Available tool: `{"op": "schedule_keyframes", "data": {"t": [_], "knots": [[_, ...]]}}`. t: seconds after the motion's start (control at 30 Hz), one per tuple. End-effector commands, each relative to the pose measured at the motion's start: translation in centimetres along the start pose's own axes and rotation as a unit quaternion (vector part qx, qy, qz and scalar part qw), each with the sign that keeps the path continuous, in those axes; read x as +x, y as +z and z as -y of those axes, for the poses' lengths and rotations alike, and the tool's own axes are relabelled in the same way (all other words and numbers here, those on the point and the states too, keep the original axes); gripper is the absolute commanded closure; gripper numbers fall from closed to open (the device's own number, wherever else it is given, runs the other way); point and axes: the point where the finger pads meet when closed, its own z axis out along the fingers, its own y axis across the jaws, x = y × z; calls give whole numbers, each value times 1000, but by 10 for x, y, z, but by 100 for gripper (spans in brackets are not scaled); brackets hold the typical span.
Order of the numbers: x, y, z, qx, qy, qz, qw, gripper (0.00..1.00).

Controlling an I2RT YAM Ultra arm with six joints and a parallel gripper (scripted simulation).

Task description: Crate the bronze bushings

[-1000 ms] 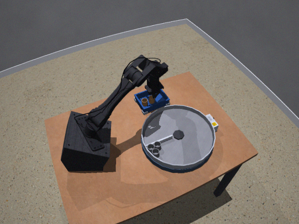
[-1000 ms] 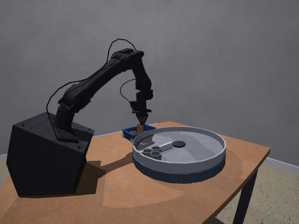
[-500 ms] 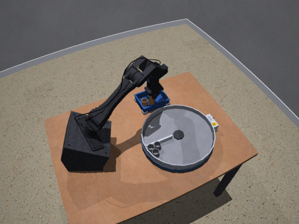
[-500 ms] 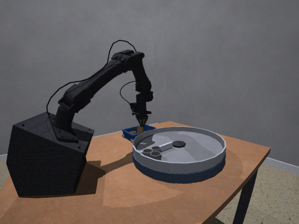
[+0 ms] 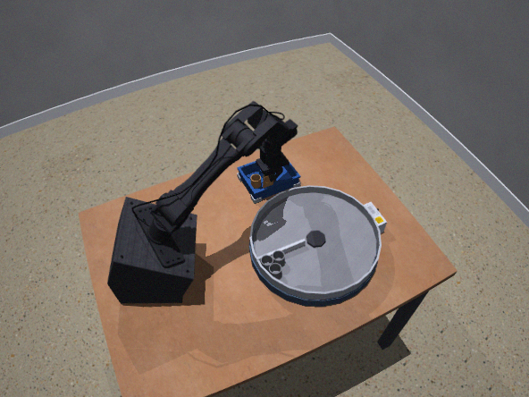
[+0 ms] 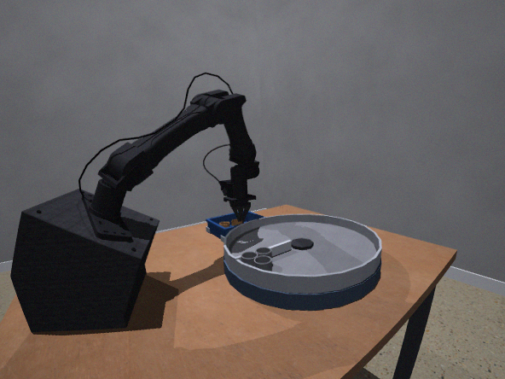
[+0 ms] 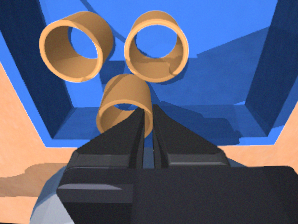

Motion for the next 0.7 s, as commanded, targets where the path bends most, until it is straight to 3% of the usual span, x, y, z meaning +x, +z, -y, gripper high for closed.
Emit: {"op": "schedule_keyframes", "data": {"t": [0.0,0.1,0.23,0.67], "knots": [[-12,-19,19,32,0,25,999,100],[-10,-2,12,17,-2,18,1000,100],[-10,-14,19,31,1,24,999,100],[-11,-13,17,27,-1,23,999,100]]}}
